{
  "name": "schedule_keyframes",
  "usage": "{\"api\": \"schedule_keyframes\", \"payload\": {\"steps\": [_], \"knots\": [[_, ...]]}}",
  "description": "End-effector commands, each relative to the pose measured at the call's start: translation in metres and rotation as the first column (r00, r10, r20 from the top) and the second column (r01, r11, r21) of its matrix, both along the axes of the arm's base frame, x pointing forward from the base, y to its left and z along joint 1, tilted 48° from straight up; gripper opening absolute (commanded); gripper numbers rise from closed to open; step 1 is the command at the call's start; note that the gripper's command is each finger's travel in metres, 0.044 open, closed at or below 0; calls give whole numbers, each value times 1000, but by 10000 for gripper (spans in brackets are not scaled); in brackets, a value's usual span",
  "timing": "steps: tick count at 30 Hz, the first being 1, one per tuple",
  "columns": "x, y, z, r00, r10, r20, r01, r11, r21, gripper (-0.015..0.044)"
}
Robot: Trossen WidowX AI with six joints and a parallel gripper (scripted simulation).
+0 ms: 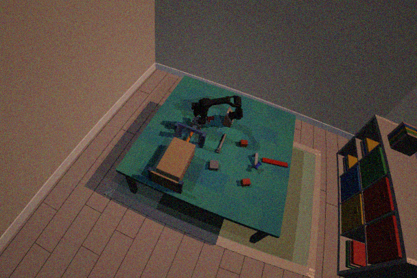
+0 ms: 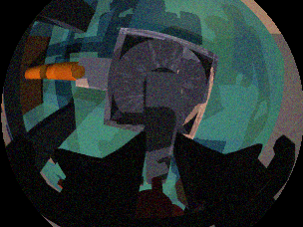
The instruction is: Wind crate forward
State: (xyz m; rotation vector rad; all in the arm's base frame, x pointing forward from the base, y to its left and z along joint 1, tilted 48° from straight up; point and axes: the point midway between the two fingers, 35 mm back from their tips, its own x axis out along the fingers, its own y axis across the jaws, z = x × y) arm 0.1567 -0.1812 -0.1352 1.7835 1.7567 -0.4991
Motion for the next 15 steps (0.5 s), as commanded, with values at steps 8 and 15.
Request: {"api": "schedule_keyframes", "payload": {"steps": [8,15], "knots": [[-1,3,-3,1000,22,8,-22,1000,0,0],[1,3,-3,1000,-4,-19,4,1000,4,0]]}}
